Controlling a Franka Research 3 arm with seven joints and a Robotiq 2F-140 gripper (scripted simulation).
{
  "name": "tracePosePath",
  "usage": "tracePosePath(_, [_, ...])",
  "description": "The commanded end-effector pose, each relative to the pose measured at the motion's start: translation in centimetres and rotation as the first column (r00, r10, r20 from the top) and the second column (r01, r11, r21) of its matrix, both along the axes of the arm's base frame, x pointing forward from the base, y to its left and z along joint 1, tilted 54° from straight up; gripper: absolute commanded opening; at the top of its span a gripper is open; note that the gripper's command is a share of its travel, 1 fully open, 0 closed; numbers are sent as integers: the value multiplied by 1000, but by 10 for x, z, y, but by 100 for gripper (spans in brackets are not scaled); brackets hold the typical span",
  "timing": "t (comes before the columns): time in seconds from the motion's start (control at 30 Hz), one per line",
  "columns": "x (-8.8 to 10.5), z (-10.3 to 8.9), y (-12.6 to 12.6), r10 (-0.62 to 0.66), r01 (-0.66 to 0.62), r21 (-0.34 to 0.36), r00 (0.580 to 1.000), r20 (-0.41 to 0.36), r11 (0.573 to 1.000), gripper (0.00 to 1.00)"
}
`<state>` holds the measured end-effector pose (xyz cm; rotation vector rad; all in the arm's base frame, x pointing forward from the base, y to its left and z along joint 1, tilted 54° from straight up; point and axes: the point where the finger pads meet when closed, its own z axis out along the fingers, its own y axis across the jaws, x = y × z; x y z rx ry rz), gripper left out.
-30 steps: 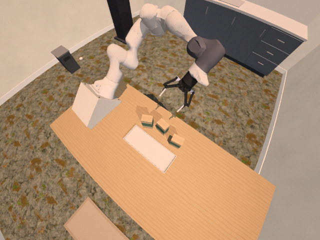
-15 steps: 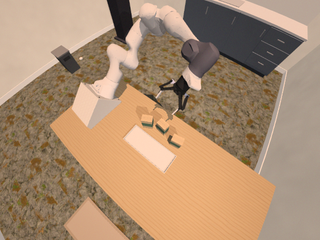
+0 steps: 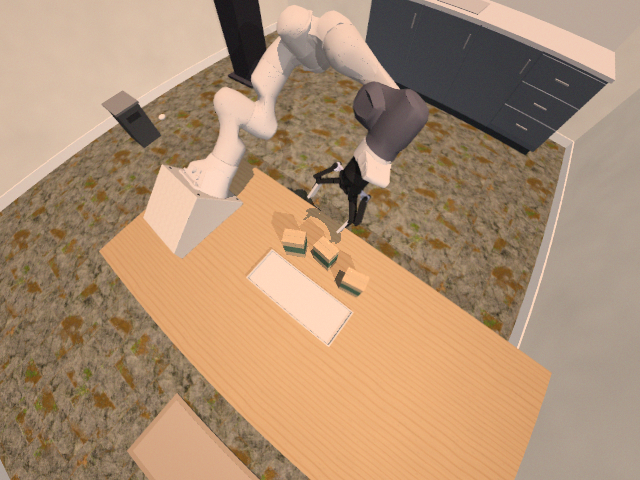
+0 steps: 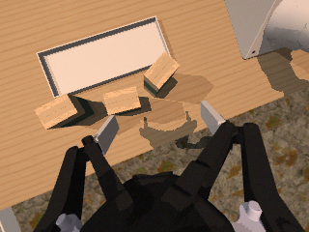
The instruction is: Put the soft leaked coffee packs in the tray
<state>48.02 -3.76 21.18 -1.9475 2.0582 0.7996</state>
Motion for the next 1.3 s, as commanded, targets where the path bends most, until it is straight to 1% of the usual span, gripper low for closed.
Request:
tracePosePath(0.0, [2, -3, 0, -63, 63, 4, 998, -20, 998, 100])
tracePosePath(0.03, [2, -3, 0, -63, 63, 4, 998, -20, 998, 100])
tracePosePath(0.07, [-7, -20, -3, -170, 174, 39, 982, -83, 984, 100])
tracePosePath(0.27, [-17, -38, -6, -285, 299, 69, 945, -158, 952, 100])
tracePosePath(0.37, [-24, -51, -8, -365, 390, 83, 906, -215, 917, 100])
tracePosePath(0.4, [-25, -53, -8, -374, 400, 84, 901, -222, 913, 100])
tracePosePath(0.47, [-30, -61, -10, -423, 458, 90, 868, -261, 884, 100])
tracePosePath(0.53, [-30, -61, -10, -423, 458, 90, 868, -261, 884, 100])
tracePosePath(0.57, [-32, -65, -11, -447, 487, 91, 850, -280, 869, 100])
tracePosePath(0.6, [-36, -71, -12, -483, 532, 92, 818, -311, 842, 100])
tracePosePath(0.67, [-38, -75, -13, -506, 560, 92, 797, -331, 823, 100])
tracePosePath(0.73, [-43, -82, -15, -543, 610, 90, 755, -367, 787, 100])
tracePosePath(0.77, [-43, -83, -15, -551, 621, 89, 746, -375, 779, 100])
tracePosePath(0.83, [-48, -90, -17, -586, 668, 83, 699, -410, 739, 100])
tracePosePath(0.87, [-48, -90, -17, -586, 669, 83, 699, -411, 739, 100])
tracePosePath(0.9, [-51, -95, -19, -610, 703, 77, 661, -437, 707, 100])
tracePosePath(0.93, [-51, -96, -19, -612, 706, 77, 658, -439, 704, 100])
tracePosePath(0.97, [-54, -100, -20, -630, 734, 71, 624, -462, 675, 100])
tracePosePath(1.0, [-56, -103, -21, -642, 752, 66, 601, -476, 656, 100])
tracePosePath(1.1, [-56, -103, -21, -643, 755, 65, 598, -478, 653, 100])
tracePosePath(1.17, [-58, -107, -22, -657, 777, 58, 567, -497, 627, 100])
tracePosePath(1.27, [-59, -108, -23, -661, 783, 56, 558, -502, 619, 100])
